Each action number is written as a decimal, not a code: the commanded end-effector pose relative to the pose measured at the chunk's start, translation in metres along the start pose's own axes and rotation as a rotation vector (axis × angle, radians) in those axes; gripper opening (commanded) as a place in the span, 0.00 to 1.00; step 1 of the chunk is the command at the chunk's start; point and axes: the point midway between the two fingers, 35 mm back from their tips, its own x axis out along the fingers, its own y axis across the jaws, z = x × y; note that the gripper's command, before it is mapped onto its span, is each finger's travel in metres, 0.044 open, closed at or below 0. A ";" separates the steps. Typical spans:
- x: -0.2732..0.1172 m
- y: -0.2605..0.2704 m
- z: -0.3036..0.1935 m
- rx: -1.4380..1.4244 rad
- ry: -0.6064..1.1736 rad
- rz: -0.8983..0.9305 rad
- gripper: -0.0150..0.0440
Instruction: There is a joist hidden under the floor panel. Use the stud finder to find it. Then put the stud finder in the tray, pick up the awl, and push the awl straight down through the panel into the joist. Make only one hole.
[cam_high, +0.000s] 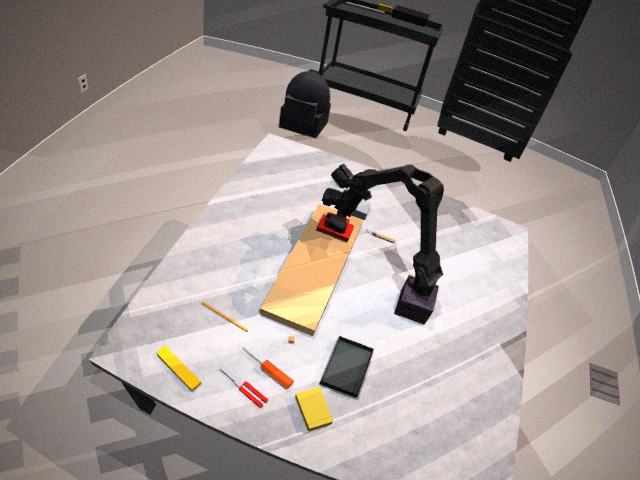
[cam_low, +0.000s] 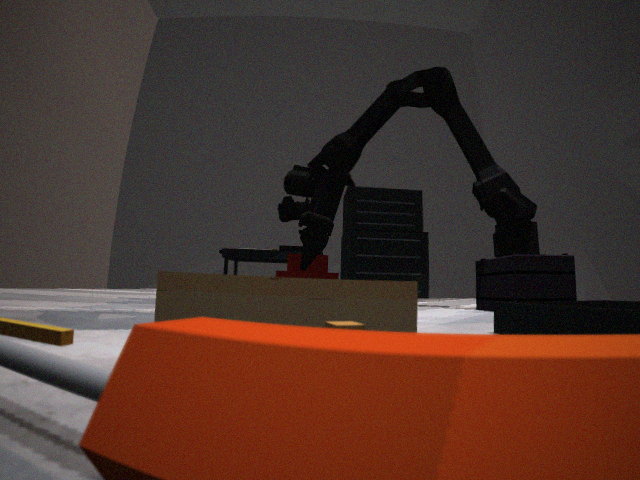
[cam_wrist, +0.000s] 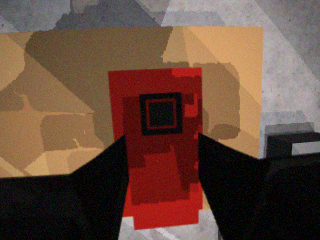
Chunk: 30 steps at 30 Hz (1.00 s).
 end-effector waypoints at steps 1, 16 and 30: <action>0.000 -0.013 0.000 -0.002 0.001 -0.003 0.25; -0.001 -0.038 0.000 0.002 0.000 -0.004 0.25; -0.040 -0.041 0.014 0.000 0.000 -0.005 0.25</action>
